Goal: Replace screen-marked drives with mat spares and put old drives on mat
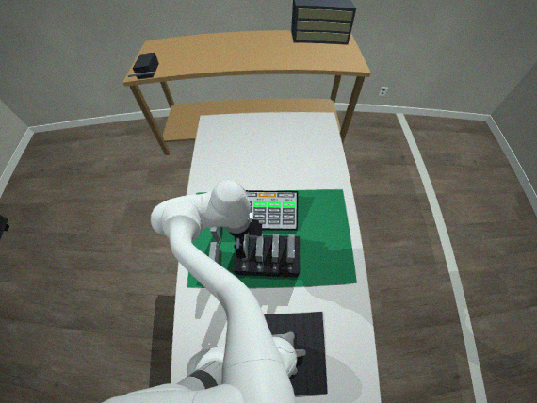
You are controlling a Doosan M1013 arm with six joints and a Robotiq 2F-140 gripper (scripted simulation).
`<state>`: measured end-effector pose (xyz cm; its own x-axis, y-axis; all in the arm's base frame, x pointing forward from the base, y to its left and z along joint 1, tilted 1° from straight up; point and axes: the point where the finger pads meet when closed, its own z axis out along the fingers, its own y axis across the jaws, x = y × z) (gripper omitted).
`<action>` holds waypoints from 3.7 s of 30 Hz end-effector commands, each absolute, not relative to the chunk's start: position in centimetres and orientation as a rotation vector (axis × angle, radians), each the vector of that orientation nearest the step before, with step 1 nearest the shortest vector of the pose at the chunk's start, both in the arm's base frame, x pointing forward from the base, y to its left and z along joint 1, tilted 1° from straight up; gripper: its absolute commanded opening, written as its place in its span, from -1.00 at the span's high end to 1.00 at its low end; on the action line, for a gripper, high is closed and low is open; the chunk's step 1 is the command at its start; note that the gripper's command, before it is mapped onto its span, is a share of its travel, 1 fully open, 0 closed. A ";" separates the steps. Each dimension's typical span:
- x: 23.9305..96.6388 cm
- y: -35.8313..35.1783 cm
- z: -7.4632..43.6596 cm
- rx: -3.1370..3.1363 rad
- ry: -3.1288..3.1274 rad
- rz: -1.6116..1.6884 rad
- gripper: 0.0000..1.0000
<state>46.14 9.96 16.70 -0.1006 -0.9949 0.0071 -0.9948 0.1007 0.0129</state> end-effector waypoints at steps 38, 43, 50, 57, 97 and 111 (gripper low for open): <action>46.2 10.0 15.2 2.098 -2.321 -0.007 0.80; 46.1 10.0 14.8 2.098 -2.321 -0.007 0.80; 46.1 10.0 14.1 2.098 -2.321 -0.007 0.80; 46.1 10.0 13.6 2.098 -2.321 -0.007 0.80; 46.1 9.9 10.7 2.098 -2.321 -0.007 0.80; 46.1 9.9 10.3 2.098 -2.321 -0.007 0.80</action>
